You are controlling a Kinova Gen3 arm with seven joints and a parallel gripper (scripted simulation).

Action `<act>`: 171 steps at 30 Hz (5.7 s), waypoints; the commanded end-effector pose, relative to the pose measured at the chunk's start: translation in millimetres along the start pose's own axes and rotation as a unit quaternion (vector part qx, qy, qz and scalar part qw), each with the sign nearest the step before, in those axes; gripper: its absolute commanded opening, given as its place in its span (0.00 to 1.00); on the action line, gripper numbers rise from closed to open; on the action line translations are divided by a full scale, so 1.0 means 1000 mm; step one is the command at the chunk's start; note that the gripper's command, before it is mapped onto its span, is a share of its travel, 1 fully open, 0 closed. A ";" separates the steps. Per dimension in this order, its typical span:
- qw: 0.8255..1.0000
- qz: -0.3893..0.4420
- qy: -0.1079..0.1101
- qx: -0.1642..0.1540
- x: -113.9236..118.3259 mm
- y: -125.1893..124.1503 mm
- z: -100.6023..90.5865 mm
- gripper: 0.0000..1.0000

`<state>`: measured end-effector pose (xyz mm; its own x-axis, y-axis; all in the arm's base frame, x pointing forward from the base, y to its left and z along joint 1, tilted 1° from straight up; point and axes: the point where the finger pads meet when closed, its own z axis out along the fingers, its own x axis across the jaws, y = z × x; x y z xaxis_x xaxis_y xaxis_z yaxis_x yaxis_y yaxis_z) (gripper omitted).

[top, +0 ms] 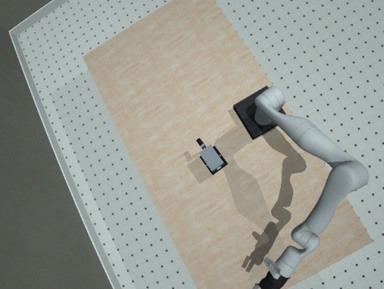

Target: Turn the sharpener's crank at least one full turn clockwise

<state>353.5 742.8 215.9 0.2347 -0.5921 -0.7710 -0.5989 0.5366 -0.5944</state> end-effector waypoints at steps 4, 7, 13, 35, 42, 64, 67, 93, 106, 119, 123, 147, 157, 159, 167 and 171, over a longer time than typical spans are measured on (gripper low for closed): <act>0.999 0.009 0.042 0.013 0.031 -0.072 0.022 1.00; 0.996 0.008 0.083 0.011 0.065 -0.114 0.029 1.00; 0.984 0.019 0.180 0.007 0.139 -0.189 0.024 1.00; 0.976 0.027 0.215 0.005 0.181 -0.237 0.014 1.00; 0.972 0.032 0.233 0.004 0.198 -0.252 0.007 1.00; 0.962 0.044 0.270 0.002 0.231 -0.280 -0.009 1.00; 0.956 0.051 0.288 0.001 0.248 -0.294 -0.018 1.00; 0.936 0.077 0.342 -0.003 0.296 -0.330 -0.053 1.00; 0.929 0.086 0.360 -0.005 0.312 -0.340 -0.066 1.00; 0.913 0.107 0.394 -0.009 0.341 -0.359 -0.095 1.00; 0.913 0.107 0.394 -0.009 0.341 -0.359 -0.095 1.00; 0.886 0.142 0.441 -0.015 0.381 -0.380 -0.141 1.00; 0.877 0.154 0.455 -0.017 0.393 -0.385 -0.157 1.00; 0.867 0.166 0.469 -0.020 0.404 -0.389 -0.173 1.00; 0.857 0.179 0.482 -0.022 0.414 -0.392 -0.190 1.00; 0.857 0.179 0.482 -0.022 0.414 -0.392 -0.190 1.00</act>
<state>539.8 173.9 172.0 -0.6983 -0.6304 -0.3392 -0.5366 0.7746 -0.3348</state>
